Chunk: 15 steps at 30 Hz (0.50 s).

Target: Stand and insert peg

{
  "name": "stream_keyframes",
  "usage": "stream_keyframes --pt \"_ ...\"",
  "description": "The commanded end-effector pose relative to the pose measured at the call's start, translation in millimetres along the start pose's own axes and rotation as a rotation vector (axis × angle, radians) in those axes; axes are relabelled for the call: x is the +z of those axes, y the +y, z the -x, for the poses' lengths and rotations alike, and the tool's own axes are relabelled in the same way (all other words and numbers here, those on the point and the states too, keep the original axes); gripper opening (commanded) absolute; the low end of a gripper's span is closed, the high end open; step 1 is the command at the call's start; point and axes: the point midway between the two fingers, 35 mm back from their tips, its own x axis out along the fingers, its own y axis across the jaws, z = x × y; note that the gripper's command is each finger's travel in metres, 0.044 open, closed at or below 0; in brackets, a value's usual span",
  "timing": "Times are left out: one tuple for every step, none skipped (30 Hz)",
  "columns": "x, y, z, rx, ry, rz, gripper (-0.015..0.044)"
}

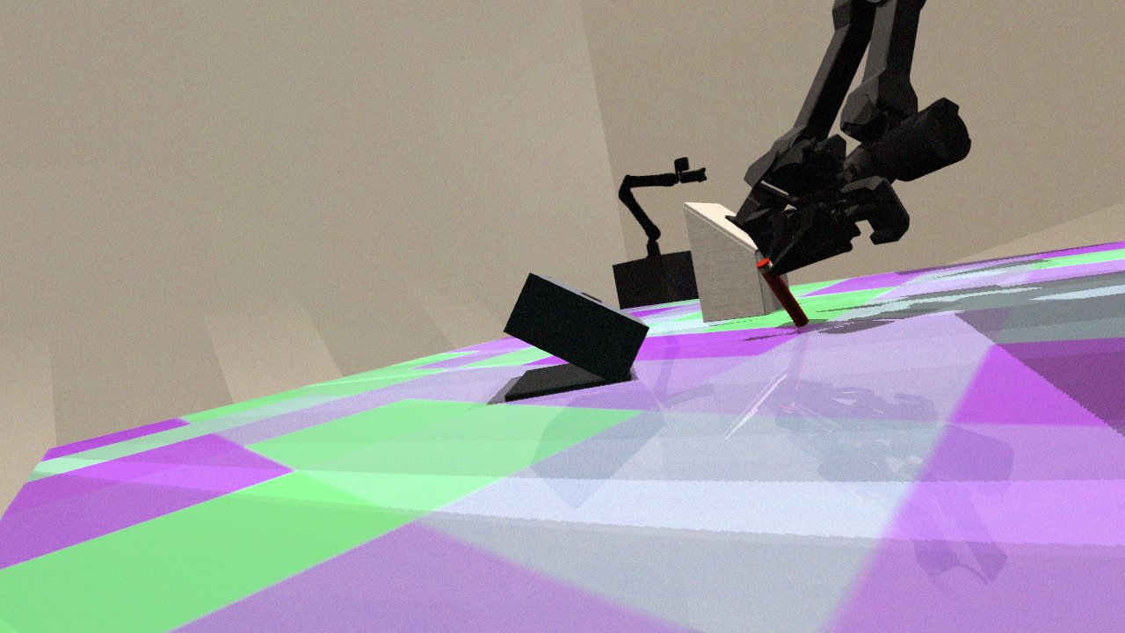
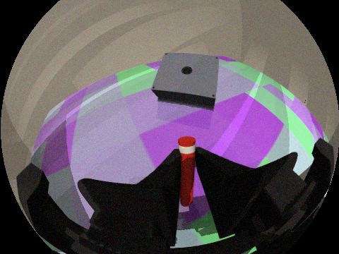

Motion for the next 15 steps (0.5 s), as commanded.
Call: stream_keyframes --pt "-1.4 -1.9 2.8 -0.005 -0.045 -0.002 0.0049" --pt "-1.7 -1.9 3.3 -0.005 -0.054 -0.002 0.0049" --pt "-2.1 -1.9 3.9 -0.005 -0.062 -0.002 0.0049" --pt "-2.5 -2.0 4.5 -0.005 -0.071 -0.002 0.0049" --pt "-2.8 -2.0 5.1 -0.005 -0.08 -0.002 0.0049" --pt "-3.2 -2.0 5.6 -0.005 -0.088 -0.002 0.0049" --pt "-3.6 -2.0 6.2 -0.005 -0.097 -0.002 0.0049" --pt "-4.0 -2.0 6.7 -0.005 -0.105 -0.002 0.0049" --pt "-4.3 -2.1 7.3 -0.005 -0.114 -0.002 0.0049" --pt "-4.7 -2.1 7.8 -0.005 -0.123 -0.002 0.0049" --pt "-5.1 -2.1 8.4 -0.005 -0.131 -0.002 0.0049" --pt "-5.5 -2.1 8.9 -0.006 -0.14 -0.002 0.0049" --pt "-5.9 -2.2 9.5 -0.006 -0.149 -0.002 0.0049" --pt "-6.3 -2.2 10.0 -0.006 -0.157 -0.002 0.0049" --pt "-6.7 -2.2 10.5 -0.006 -0.166 -0.002 0.0049"
